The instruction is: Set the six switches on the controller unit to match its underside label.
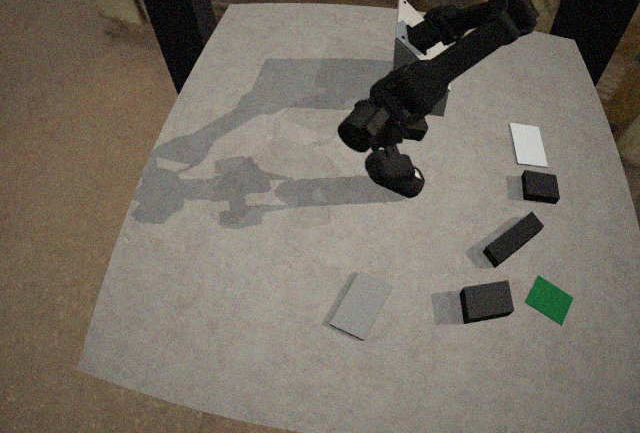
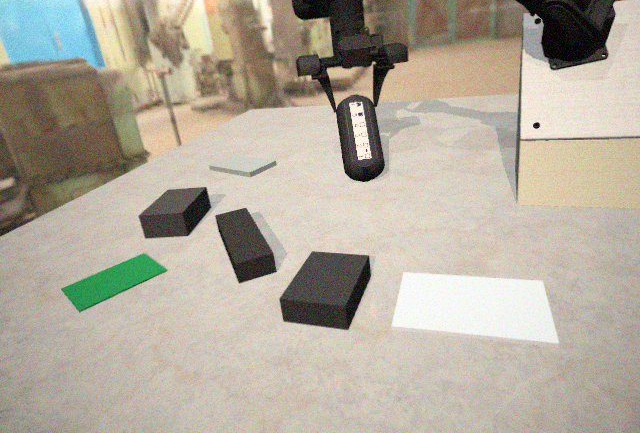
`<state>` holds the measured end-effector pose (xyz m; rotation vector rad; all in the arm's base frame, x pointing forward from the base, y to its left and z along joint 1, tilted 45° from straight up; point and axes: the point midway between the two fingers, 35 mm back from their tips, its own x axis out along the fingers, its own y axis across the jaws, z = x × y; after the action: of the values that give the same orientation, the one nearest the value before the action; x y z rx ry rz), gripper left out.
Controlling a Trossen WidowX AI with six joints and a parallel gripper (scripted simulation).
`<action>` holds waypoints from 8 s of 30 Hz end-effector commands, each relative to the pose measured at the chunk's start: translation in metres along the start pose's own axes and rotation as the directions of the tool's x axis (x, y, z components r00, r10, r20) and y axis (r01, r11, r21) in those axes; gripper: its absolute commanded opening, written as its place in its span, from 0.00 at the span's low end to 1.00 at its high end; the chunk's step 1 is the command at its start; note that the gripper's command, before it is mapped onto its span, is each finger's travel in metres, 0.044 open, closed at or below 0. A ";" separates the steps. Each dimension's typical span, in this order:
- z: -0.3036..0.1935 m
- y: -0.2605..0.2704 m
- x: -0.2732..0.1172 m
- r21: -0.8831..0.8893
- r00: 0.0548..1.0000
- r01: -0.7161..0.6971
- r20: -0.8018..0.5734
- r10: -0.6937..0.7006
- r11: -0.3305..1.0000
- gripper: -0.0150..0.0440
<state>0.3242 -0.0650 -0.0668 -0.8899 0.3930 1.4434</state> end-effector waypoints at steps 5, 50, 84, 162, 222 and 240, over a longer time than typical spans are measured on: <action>0.009 -0.001 -0.005 -0.003 1.000 0.004 0.004 -0.004 1.000 0.82; 0.044 0.000 -0.016 -0.002 1.000 0.003 0.005 -0.003 1.000 0.82; 0.066 -0.001 -0.022 -0.002 1.000 0.003 0.006 -0.003 1.000 0.83; 0.130 -0.001 -0.019 -0.001 1.000 0.003 0.009 -0.003 1.000 0.83; 0.176 -0.001 -0.003 0.000 1.000 0.004 0.012 -0.004 1.000 0.83; 0.188 -0.001 0.004 0.000 1.000 0.004 0.013 -0.004 1.000 0.83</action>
<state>0.2782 0.0708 0.0537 -0.8847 0.3651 1.4390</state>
